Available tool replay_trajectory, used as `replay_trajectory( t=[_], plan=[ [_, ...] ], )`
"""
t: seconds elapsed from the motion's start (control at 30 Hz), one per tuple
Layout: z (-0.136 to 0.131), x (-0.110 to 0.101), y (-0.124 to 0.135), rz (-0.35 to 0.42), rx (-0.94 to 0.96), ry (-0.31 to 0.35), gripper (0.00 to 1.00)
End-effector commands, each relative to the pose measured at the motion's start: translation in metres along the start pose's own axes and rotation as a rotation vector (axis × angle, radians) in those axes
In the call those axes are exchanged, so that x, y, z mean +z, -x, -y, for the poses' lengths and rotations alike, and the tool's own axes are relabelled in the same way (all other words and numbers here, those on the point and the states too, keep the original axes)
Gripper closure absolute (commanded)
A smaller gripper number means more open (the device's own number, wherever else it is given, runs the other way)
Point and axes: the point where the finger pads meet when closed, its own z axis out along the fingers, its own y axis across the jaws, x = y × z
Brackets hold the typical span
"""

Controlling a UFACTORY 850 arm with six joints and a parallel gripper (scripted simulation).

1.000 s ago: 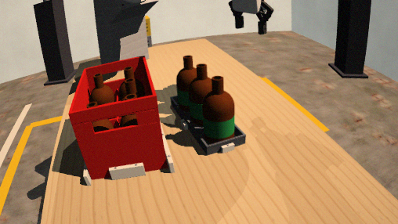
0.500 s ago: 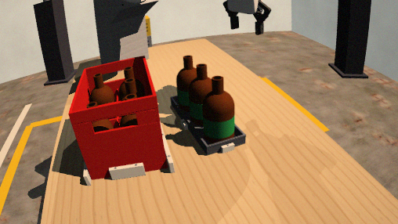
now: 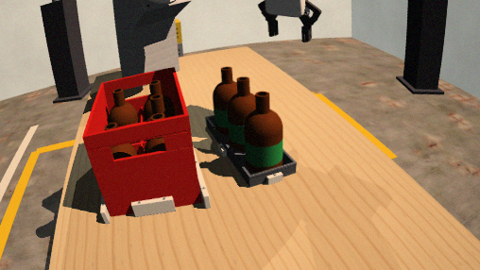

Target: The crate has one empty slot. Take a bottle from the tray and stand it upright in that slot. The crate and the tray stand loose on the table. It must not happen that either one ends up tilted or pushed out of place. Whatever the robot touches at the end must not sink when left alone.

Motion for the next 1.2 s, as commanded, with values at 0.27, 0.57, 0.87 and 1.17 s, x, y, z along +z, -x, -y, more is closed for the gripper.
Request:
replay_trajectory(
  t=[0.27,0.57,0.87,1.17],
  plan=[
    [0.010,-0.003,0.040,-0.015,-0.214,-0.005,0.00],
    [0.022,-0.005,0.078,-0.013,-0.424,-0.005,0.00],
    [0.035,-0.007,0.120,-0.010,-0.660,-0.005,0.00],
    [0.042,-0.008,0.142,-0.008,-0.789,-0.004,0.00]
  ],
)
